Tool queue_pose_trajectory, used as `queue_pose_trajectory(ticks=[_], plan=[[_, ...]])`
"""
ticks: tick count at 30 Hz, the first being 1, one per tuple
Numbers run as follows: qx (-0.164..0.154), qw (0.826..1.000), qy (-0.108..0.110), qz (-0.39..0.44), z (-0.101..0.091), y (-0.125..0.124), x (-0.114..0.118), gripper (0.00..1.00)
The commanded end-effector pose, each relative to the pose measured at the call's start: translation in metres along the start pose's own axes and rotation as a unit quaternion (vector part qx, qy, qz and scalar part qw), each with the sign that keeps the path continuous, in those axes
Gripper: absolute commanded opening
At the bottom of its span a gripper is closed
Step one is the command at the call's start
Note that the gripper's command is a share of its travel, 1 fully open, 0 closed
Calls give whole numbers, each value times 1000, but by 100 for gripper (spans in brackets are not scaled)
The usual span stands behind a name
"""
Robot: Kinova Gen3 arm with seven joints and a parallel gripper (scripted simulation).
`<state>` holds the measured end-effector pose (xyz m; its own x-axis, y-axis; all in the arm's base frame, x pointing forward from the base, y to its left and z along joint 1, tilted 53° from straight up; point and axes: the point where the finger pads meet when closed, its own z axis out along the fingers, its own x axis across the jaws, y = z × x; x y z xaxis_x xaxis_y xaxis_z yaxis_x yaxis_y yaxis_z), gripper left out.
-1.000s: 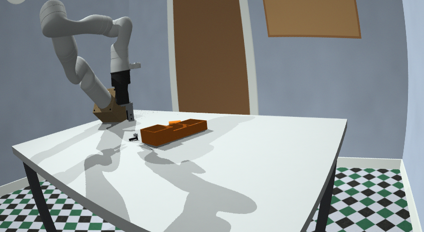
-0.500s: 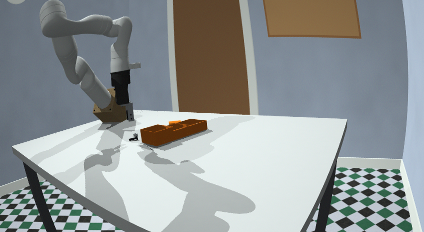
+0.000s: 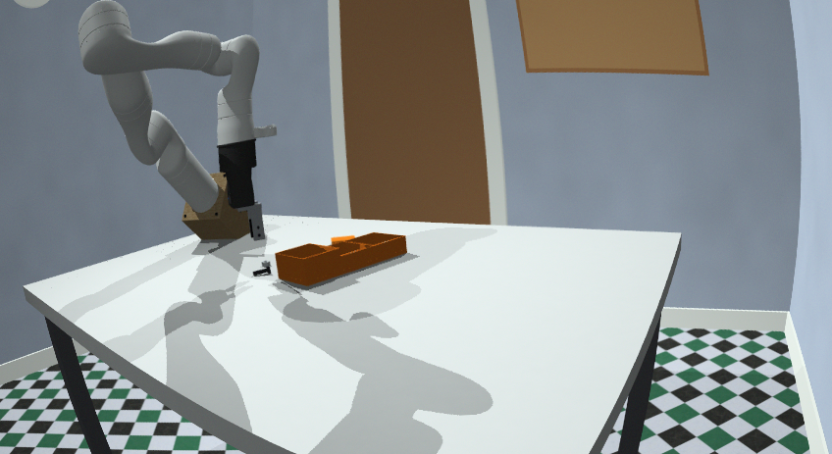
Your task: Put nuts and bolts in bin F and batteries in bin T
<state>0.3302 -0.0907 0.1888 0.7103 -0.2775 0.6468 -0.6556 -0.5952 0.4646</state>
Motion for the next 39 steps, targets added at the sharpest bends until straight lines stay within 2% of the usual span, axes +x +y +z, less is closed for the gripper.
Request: queue_pose_trajectory(ticks=[1, 12, 26, 39], plan=[[-3, 1000, -2, -1, 10, 2, -2, 62], [-3, 1000, -2, -1, 54, 5, -5, 62], [-3, 1000, -2, -1, 55, 3, -3, 62], [-3, 1000, -2, -1, 67, 3, -3, 62]])
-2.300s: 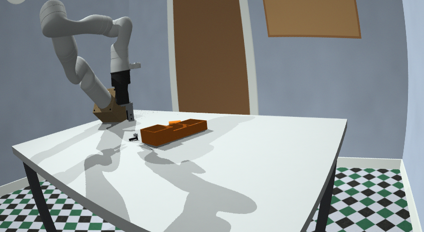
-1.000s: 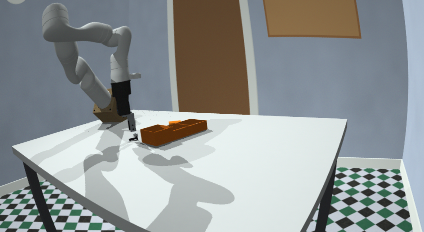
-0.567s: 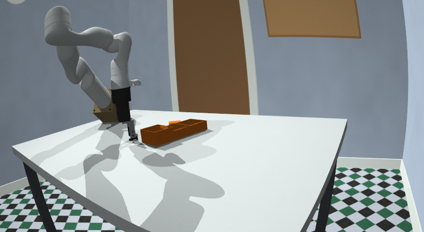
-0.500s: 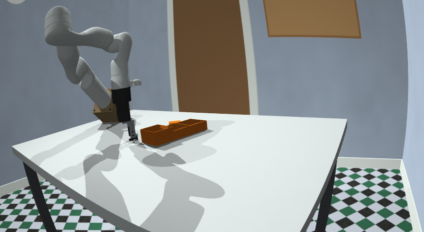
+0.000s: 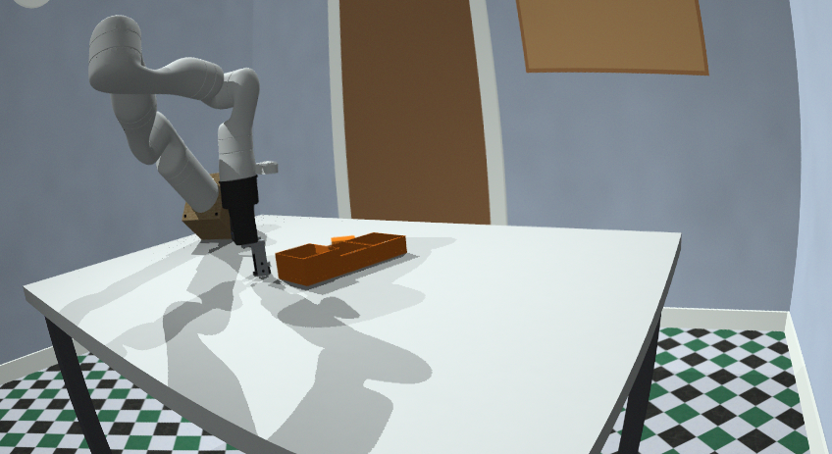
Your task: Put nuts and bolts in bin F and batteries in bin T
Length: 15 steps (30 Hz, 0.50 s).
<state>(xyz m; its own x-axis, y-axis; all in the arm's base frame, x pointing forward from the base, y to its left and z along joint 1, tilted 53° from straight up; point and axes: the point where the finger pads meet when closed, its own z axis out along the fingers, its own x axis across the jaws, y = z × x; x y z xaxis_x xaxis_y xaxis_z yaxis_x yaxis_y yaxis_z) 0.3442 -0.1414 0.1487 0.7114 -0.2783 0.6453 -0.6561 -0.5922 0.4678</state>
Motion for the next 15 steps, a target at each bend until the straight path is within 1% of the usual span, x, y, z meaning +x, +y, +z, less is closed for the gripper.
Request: queue_pose_trajectory(ticks=[1, 11, 12, 15], plan=[[-1, 1000, -1, -1, 1, 0, -1, 62], [-1, 1000, -1, -1, 1, 0, 0, 62], [-1, 1000, -1, -1, 1, 0, -1, 0], [-1, 1000, -1, -1, 1, 0, -1, 0]])
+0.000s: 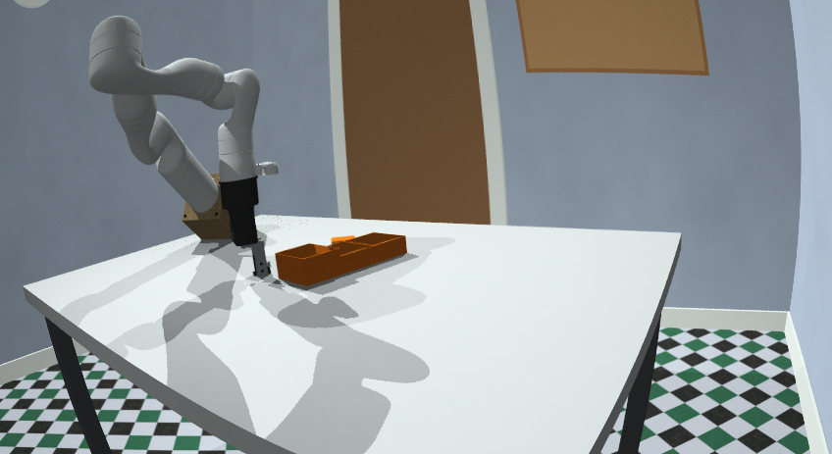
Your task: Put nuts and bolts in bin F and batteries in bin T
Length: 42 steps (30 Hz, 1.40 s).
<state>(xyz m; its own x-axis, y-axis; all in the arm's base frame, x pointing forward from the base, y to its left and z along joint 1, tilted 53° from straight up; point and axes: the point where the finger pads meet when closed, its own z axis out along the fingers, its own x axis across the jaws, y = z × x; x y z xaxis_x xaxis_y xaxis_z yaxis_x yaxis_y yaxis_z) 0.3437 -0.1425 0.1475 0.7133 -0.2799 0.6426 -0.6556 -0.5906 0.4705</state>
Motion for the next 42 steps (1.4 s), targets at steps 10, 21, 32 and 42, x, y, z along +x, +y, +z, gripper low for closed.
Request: queue_pose_trajectory(ticks=[10, 21, 32, 42], plan=[[1, 1000, 0, 0, 0, 0, 0, 0], [1, 1000, 0, 0, 0, 0, 0, 0], [1, 1000, 0, 0, -14, 0, 0, 0], [1, 1000, 0, 0, -47, 0, 0, 0]])
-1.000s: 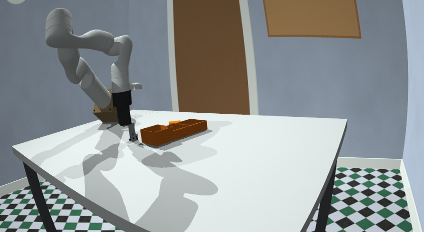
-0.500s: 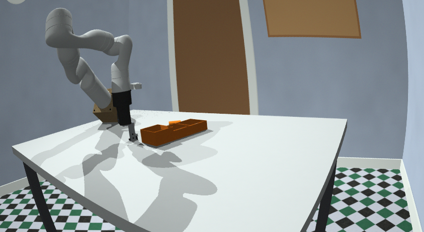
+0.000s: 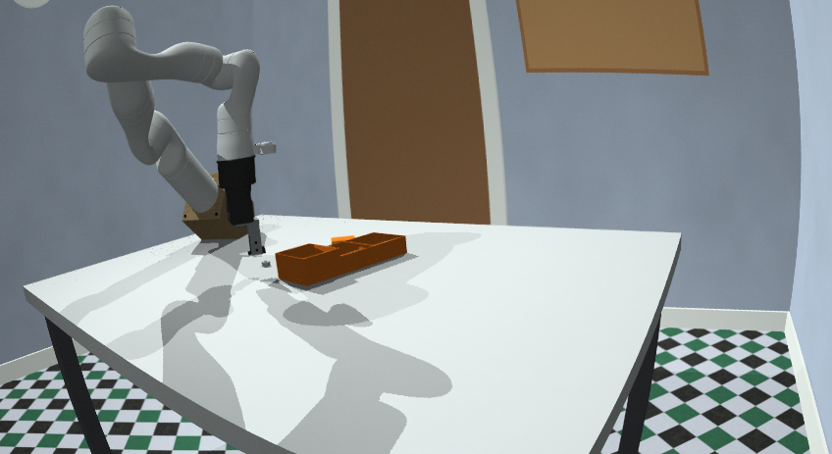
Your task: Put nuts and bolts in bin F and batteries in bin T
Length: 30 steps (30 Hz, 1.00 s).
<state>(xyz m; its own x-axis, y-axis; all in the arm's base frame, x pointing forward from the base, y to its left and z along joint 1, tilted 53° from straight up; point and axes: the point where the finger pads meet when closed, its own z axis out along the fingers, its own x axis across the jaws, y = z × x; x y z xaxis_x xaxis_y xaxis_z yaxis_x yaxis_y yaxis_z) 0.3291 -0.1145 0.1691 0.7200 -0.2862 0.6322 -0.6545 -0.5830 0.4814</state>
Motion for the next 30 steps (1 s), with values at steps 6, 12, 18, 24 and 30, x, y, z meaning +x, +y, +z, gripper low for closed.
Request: queue_pose_trajectory(ticks=[6, 12, 18, 24, 30], plan=[[7, 1000, 7, 3, -23, -3, 4, 0], [7, 1000, 7, 3, -23, -3, 4, 0], [7, 1000, 7, 3, -23, -3, 4, 0], [7, 1000, 7, 3, -31, -3, 4, 0], [7, 1000, 7, 3, -32, -15, 7, 0]])
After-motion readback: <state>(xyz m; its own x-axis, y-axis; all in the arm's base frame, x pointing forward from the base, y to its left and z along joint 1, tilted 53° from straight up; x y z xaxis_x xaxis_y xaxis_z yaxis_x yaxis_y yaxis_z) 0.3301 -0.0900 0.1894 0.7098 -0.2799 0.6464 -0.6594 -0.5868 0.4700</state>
